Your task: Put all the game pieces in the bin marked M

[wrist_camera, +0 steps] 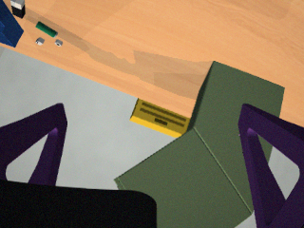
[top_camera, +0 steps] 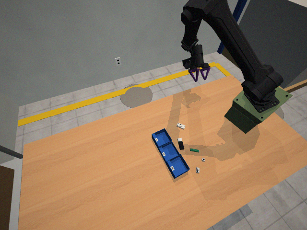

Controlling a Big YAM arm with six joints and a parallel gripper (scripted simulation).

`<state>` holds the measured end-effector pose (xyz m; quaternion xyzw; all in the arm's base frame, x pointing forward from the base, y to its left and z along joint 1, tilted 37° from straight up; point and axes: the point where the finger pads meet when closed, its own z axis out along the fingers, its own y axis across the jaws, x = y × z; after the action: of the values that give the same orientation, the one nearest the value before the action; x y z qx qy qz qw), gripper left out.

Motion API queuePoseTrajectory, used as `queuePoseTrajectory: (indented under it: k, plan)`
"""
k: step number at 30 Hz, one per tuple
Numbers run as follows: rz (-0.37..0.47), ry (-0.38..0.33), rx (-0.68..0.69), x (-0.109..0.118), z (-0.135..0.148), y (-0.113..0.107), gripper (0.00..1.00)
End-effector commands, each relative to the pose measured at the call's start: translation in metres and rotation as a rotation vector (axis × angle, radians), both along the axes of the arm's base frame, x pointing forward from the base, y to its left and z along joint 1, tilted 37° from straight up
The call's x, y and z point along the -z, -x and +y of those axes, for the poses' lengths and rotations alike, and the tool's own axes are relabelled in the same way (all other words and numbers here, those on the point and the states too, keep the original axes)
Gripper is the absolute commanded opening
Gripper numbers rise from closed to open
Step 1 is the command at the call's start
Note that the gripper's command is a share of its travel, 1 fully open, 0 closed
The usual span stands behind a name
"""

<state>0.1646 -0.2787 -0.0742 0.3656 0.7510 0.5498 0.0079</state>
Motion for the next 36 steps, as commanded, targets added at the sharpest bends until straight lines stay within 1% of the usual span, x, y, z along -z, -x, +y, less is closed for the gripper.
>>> queuePoseTrajectory:
  k: [1,17,18,36]
  plan:
    - [-0.001,0.006,0.004,-0.0016,-0.0023,0.0009,1.0]
    - [-0.001,0.006,0.004,-0.0016,-0.0023,0.0009,1.0]
    - [0.0,0.0,0.0,-0.0001,-0.0001,0.0001,0.08]
    - [0.0,0.0,0.0,-0.0001,-0.0001,0.0001,0.08]
